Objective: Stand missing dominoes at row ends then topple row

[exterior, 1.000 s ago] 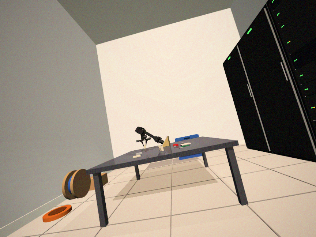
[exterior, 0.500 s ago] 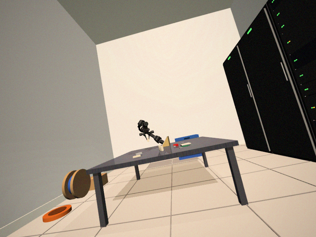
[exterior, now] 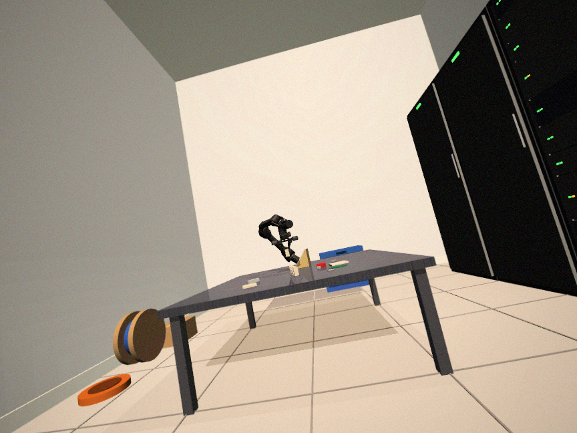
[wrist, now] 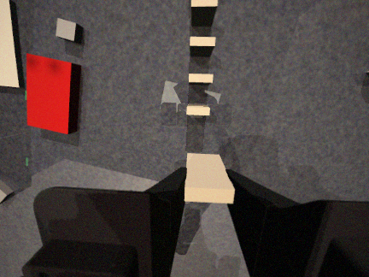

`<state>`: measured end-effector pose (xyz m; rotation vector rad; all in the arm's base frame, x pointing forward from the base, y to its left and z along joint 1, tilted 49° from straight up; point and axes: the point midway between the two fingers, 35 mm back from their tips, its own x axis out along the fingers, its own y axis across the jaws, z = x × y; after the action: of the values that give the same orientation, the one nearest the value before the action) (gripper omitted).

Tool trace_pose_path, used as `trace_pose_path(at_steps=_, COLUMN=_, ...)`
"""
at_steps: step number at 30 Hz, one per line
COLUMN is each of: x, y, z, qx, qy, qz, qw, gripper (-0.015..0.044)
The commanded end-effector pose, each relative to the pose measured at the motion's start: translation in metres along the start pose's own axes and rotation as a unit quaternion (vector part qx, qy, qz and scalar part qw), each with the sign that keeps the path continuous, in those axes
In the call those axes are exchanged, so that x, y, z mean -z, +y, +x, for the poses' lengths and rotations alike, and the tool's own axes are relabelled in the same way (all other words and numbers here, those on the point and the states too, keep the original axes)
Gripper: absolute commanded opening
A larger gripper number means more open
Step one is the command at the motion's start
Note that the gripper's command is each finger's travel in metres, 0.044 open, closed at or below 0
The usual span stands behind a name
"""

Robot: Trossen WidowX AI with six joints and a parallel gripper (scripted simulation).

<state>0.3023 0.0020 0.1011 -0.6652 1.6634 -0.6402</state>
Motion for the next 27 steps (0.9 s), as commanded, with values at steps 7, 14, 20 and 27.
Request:
trace_pose_path(at_steps=7, x=-0.003, y=0.003, z=0.043, qx=-0.001, qy=0.004, qz=-0.001, qw=1.0, gripper=0.0107)
trace_pose_path(at_steps=14, x=-0.002, y=0.002, z=0.074, qx=0.0, qy=0.004, qz=-0.001, qw=1.0, gripper=0.0107)
trace_pose_path(at_steps=20, x=0.002, y=0.001, z=0.1, qx=0.003, qy=0.005, qz=0.0, qw=1.0, gripper=0.0107)
trace_pose_path(at_steps=27, x=0.003, y=0.001, z=0.106, qx=0.004, qy=0.006, qz=0.0, qw=1.0, gripper=0.0107)
